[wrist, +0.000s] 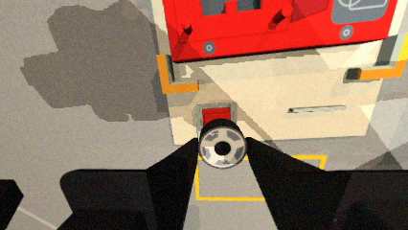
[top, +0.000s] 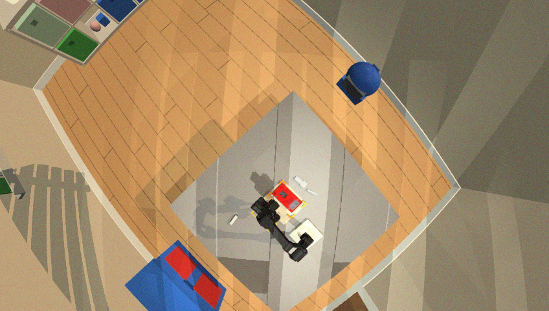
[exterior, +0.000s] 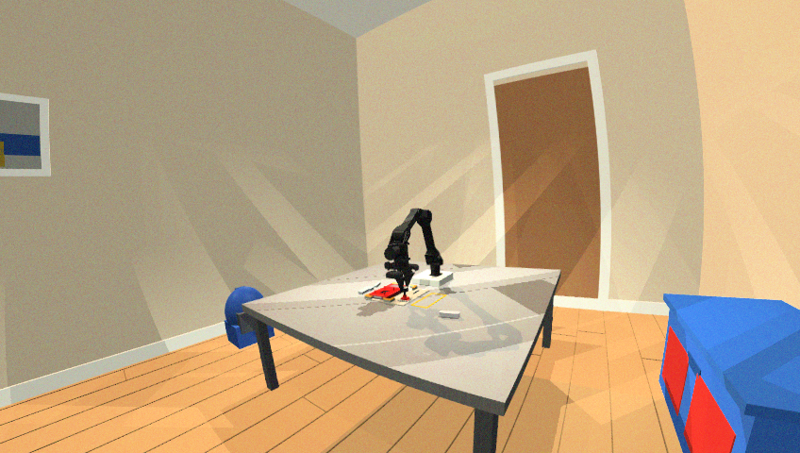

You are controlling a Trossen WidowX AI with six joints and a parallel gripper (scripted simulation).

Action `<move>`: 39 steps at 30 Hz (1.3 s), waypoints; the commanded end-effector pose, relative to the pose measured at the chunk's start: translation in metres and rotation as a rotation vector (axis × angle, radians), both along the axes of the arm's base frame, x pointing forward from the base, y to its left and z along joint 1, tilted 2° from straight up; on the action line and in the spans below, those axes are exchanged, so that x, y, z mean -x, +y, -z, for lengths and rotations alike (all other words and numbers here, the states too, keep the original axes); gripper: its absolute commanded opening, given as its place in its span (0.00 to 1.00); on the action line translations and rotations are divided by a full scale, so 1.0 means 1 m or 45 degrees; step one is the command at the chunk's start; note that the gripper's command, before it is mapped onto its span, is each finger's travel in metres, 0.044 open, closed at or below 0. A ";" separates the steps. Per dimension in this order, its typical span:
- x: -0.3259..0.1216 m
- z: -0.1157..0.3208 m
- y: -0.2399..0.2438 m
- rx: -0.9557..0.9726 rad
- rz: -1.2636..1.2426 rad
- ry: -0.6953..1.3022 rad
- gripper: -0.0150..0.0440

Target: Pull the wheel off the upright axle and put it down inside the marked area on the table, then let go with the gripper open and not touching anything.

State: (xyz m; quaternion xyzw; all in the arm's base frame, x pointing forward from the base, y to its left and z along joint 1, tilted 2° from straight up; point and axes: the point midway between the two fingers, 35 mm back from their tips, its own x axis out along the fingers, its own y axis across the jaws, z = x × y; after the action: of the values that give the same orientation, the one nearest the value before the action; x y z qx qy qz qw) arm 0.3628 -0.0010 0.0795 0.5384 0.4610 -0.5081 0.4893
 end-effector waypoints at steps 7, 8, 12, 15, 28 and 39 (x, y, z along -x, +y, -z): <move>-0.001 -0.007 0.000 -0.003 -0.002 -0.008 0.25; -0.001 -0.007 0.000 -0.003 -0.002 -0.008 0.25; -0.001 -0.008 0.000 -0.003 -0.002 -0.008 0.25; -0.001 -0.009 0.000 -0.004 -0.002 -0.008 0.25; 0.000 -0.014 0.000 -0.005 -0.002 -0.008 0.25; 0.001 -0.027 0.000 -0.005 -0.002 -0.008 0.25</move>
State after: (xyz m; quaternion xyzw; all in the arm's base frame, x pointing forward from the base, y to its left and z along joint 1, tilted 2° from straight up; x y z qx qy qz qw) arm 0.3603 -0.0013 0.0967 0.5376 0.4620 -0.5095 0.4877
